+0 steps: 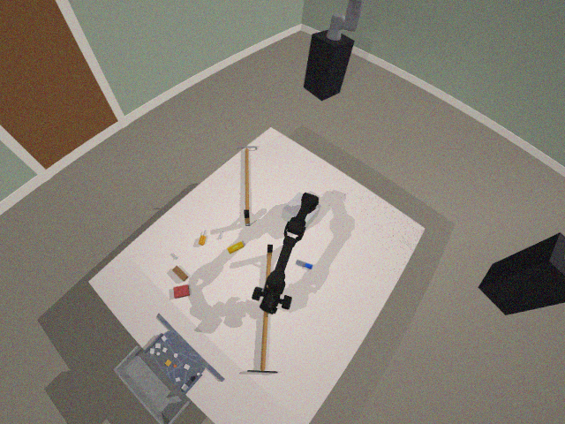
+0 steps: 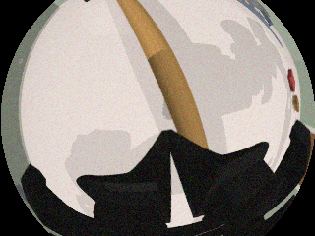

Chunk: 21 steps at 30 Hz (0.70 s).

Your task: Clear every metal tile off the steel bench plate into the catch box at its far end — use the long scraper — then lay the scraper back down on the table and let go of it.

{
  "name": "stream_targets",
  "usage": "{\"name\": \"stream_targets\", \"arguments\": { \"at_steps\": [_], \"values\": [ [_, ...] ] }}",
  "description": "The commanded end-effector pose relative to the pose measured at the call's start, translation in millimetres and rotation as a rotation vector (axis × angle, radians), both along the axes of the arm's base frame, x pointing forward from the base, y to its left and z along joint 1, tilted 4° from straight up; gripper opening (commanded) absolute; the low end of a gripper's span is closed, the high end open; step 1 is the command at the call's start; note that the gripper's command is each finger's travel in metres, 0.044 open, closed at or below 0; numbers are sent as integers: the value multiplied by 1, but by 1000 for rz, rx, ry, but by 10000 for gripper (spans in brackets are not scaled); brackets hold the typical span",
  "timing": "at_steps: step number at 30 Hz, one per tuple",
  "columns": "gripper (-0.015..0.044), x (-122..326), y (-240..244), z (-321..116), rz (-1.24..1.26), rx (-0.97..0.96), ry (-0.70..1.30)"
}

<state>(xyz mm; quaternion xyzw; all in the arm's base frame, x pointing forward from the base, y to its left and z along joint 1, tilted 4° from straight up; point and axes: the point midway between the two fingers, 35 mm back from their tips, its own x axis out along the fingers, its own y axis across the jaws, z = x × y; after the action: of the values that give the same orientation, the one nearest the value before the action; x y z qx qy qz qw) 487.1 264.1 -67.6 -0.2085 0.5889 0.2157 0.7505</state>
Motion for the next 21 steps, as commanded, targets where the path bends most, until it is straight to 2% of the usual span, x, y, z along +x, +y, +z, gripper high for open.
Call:
{"name": "stream_targets", "arguments": {
  "at_steps": [1, 21],
  "values": [
    [0, 7, -7, -1, -4, 1, -5],
    [0, 22, -20, 1, -5, 1, -12]
  ]
}}
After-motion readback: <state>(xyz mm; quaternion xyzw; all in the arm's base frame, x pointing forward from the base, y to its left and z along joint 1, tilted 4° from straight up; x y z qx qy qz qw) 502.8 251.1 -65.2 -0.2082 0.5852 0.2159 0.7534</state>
